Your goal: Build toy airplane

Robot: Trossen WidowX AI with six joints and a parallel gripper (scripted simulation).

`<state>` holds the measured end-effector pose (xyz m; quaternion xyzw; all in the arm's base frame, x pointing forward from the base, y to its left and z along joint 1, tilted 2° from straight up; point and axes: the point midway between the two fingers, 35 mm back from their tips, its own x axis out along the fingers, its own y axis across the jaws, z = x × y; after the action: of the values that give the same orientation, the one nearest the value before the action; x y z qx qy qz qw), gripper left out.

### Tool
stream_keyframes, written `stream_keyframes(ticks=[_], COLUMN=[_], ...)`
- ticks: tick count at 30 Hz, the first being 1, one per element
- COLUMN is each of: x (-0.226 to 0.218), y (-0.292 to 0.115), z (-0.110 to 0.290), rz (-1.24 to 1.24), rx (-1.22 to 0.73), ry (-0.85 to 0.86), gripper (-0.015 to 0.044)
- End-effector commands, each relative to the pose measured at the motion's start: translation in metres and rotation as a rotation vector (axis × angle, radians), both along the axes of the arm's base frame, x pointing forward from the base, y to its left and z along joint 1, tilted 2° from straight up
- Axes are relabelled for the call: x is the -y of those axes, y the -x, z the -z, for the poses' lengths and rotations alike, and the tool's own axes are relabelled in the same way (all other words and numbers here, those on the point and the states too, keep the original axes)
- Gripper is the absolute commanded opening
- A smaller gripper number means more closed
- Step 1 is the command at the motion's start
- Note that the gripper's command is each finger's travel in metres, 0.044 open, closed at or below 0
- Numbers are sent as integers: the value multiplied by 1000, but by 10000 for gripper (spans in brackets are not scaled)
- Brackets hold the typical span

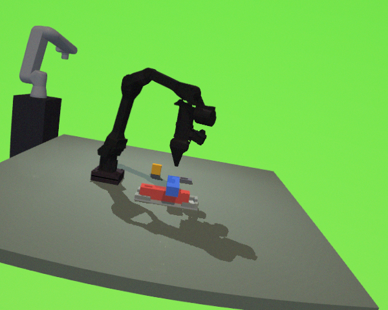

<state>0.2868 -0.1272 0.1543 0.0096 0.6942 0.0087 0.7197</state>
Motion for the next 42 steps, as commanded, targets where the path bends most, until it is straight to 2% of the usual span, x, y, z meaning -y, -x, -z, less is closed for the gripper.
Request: stream_keyframes(ticks=[1,10,21,26,32,42], x=[-10,-138,-254,-264,-267,-268], y=[-2,10,89,102,101,100], z=[-1,-5,-3,-1,52,72], rz=[-19,-19,-19,-19,-19,-19], rx=[1,0,-5,-7,-7,-7], ry=[-3,-11,-27,-30,-30,-30], gripper=[440,440,440,440,440,440])
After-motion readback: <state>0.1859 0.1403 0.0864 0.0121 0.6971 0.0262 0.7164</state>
